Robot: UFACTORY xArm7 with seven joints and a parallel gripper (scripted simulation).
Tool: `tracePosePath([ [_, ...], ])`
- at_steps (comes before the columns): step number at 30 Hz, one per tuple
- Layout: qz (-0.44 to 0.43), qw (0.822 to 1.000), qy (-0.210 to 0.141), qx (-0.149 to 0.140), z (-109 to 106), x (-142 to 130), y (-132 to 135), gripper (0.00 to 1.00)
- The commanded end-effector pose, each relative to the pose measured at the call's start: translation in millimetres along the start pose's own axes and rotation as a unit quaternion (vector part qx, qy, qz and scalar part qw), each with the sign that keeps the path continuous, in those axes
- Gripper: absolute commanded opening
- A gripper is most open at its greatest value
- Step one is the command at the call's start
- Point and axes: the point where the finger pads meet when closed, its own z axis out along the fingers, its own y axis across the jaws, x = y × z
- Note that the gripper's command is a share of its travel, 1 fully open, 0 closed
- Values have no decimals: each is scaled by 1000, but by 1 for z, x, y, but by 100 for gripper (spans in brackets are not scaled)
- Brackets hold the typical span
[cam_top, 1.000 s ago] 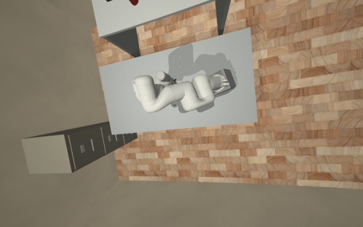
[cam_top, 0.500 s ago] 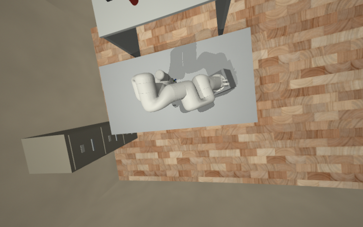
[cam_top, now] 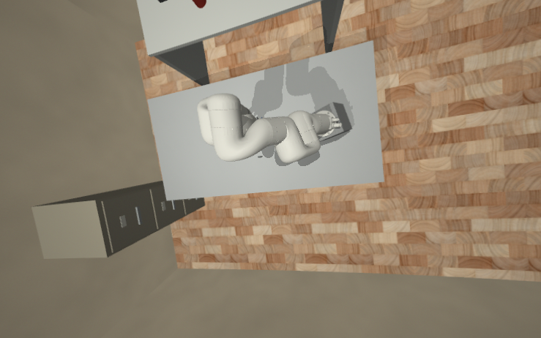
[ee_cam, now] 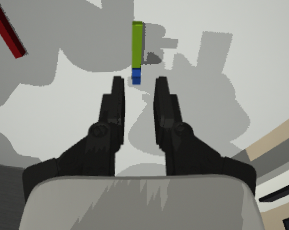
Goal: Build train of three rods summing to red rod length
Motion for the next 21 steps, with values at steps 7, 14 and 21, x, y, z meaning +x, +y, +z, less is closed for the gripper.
tracePosePath([
  [7, 1, 1000, -9, 5, -12, 0, 0, 100],
  [14, 1, 1000, -9, 5, -12, 0, 0, 100],
  [21, 1, 1000, -9, 5, -12, 0, 0, 100],
])
